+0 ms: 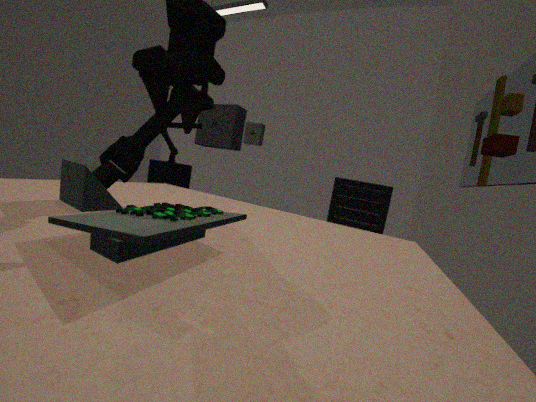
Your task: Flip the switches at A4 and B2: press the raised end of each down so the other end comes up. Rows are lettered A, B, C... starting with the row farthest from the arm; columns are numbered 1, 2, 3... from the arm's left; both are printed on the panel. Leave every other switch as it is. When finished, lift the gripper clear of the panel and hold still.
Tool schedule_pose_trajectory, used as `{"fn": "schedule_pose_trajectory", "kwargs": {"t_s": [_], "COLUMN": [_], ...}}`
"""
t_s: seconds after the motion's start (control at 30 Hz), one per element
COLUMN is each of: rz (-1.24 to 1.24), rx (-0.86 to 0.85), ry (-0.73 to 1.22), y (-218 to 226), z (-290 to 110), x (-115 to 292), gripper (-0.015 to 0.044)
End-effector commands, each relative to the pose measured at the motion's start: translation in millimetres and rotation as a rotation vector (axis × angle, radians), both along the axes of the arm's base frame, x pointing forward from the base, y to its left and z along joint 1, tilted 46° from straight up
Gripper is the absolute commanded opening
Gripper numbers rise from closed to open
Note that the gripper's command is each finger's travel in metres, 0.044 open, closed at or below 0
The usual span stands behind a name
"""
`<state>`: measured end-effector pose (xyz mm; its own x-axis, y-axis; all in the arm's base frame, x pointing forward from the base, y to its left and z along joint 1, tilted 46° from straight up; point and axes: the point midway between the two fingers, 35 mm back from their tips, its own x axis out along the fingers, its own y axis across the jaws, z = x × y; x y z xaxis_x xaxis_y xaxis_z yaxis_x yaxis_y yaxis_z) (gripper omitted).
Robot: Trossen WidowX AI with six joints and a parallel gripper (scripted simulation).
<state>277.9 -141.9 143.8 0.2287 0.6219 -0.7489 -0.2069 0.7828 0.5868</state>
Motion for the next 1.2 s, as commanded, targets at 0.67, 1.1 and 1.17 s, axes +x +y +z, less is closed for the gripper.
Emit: {"fn": "schedule_pose_trajectory", "kwargs": {"t_s": [0.67,1.1,1.17], "rz": [-0.015,-0.015,-0.015], "rx": [0.130,0.131,0.131], "ry": [0.139,0.138,0.138], "y": [75,86,88], "z": [-84,-94,-97], "x": [94,97,97], "gripper": [0.0000,0.0000,0.0000]}}
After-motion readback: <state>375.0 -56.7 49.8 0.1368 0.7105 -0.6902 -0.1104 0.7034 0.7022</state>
